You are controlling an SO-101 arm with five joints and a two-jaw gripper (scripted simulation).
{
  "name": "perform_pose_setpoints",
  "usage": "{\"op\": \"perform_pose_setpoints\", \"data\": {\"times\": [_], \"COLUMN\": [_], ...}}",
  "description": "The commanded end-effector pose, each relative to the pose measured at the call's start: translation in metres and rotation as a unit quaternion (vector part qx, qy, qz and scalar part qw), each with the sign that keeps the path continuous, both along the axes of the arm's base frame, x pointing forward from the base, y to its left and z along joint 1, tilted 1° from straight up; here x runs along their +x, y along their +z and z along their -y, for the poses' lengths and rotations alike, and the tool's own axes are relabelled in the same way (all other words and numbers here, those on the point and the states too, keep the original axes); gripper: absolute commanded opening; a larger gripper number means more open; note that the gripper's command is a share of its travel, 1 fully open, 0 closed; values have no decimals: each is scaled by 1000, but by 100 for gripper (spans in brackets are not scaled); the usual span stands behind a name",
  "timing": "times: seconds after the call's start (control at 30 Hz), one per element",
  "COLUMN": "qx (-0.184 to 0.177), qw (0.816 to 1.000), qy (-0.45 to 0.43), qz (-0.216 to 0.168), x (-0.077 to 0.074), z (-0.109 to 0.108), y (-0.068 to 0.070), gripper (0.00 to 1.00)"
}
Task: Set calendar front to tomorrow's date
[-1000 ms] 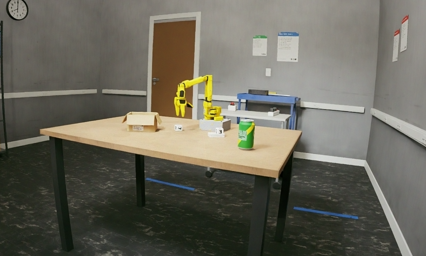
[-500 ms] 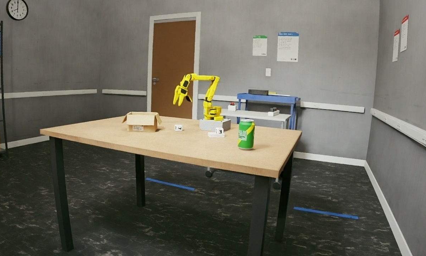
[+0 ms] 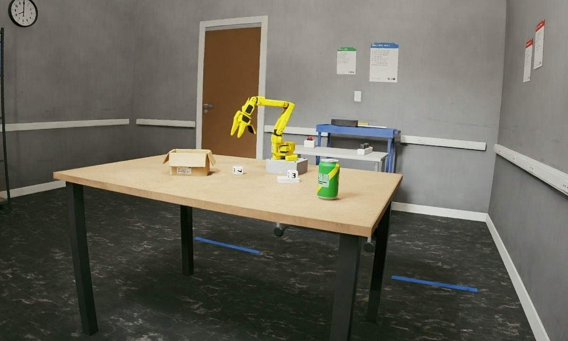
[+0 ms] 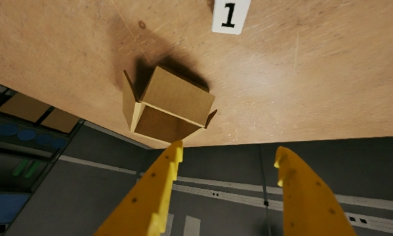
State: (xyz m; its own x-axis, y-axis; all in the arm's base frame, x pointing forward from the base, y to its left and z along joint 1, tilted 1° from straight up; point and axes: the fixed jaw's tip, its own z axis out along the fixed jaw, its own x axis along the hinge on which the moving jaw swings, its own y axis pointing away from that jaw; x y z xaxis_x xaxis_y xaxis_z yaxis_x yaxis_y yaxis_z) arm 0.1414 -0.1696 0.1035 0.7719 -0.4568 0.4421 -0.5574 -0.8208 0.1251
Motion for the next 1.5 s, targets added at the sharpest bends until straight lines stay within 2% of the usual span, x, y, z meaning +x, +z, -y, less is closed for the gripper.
{"op": "perform_pose_setpoints", "data": {"times": [0.0, 0.47, 0.63, 0.8, 0.87, 1.1, 1.37, 1.43, 1.47], "qx": [-8, 21, 43, 71, 71, 113, 159, 159, 164], "qw": [1000, 995, 985, 967, 967, 923, 850, 850, 840], "qy": [-9, -88, -150, -225, -225, -339, -463, -463, -476], "qz": [11, 43, 69, 99, 99, 145, 194, 194, 200], "x": [-1, -1, -2, -2, -2, -3, -2, -2, -2], "z": [2, 1, -1, -2, -2, -5, -9, -9, -10], "y": [6, 3, 0, -3, -3, -8, -13, -13, -14], "gripper": [35, 35, 35, 35, 35, 35, 35, 35, 35]}}
